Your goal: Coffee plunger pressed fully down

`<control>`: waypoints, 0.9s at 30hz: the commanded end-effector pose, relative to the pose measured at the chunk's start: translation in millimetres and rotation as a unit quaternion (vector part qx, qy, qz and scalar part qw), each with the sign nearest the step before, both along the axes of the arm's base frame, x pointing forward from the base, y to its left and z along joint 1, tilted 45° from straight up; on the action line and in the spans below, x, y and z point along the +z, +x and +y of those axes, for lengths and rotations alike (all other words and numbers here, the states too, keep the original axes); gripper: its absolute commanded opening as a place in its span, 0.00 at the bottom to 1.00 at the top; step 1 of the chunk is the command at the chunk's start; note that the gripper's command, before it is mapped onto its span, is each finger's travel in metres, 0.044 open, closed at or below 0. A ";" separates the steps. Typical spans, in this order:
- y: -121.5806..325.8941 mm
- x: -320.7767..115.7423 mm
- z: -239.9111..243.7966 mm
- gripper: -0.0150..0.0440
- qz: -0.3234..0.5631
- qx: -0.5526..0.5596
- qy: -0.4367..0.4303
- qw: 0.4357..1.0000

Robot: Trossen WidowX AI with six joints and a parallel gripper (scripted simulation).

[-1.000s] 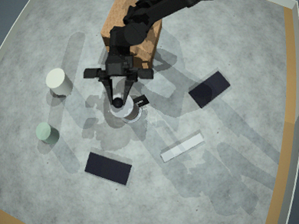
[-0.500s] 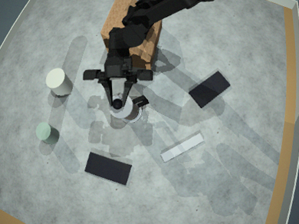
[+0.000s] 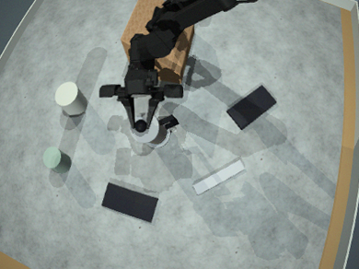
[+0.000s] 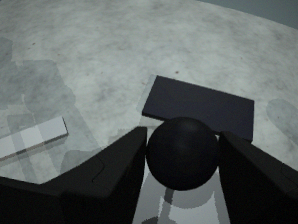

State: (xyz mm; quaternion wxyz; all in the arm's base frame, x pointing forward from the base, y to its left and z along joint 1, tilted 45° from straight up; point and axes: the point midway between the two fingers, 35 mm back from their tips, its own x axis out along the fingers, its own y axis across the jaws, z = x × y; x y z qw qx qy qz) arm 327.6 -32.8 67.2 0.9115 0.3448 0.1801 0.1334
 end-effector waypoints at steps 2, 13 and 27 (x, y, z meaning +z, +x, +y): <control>0.4 -3.1 2.9 0.46 0.007 0.004 0.006 1.000; 0.5 -0.2 0.1 0.46 0.000 0.000 0.000 1.000; 0.5 -0.2 0.1 1.00 0.000 0.000 0.000 1.000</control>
